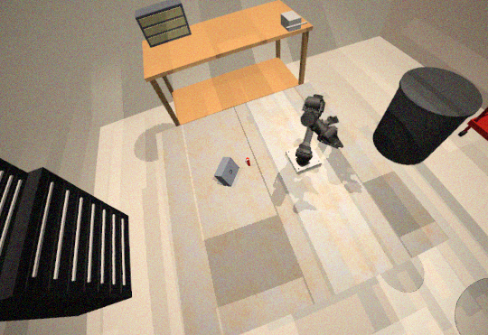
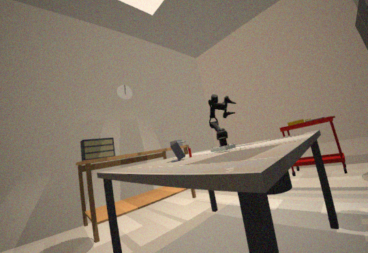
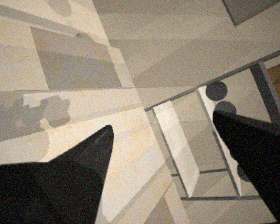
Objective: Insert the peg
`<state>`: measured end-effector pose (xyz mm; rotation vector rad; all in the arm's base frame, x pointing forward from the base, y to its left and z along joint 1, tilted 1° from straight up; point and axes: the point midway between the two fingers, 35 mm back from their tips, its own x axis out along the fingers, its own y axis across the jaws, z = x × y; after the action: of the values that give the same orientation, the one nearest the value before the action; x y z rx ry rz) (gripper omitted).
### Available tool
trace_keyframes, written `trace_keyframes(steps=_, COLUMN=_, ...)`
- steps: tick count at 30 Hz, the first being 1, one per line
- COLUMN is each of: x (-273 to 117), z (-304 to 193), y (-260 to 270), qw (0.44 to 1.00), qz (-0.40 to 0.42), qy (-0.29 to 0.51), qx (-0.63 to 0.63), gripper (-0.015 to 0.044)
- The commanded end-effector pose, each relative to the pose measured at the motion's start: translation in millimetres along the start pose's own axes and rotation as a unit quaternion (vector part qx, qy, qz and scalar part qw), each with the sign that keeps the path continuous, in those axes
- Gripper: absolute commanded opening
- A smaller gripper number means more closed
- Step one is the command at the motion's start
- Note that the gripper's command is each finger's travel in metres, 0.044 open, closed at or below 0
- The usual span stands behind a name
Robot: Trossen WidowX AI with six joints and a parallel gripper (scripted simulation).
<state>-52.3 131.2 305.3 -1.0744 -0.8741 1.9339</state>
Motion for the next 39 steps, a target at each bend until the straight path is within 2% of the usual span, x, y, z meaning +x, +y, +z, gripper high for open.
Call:
trace_keyframes(steps=1, x=0.0, z=-0.4, y=-0.1, qw=1.0, qz=0.0, qy=0.001, qx=0.001, gripper=0.0426)
trace_keyframes(steps=2, x=0.2, z=-1.5, y=-0.6, qw=1.0, qz=0.0, qy=0.003, qx=0.004, gripper=0.044)
trace_keyframes(steps=20, x=-3.3, z=-80.0, y=-25.0, qw=0.97, qz=-0.003, qy=0.152, qx=0.192, gripper=0.044)
trace_keyframes(steps=39, x=-39.7, z=-180.9, y=-24.0, qw=0.862, qz=-0.031, qy=0.32, qx=0.393, gripper=0.044)
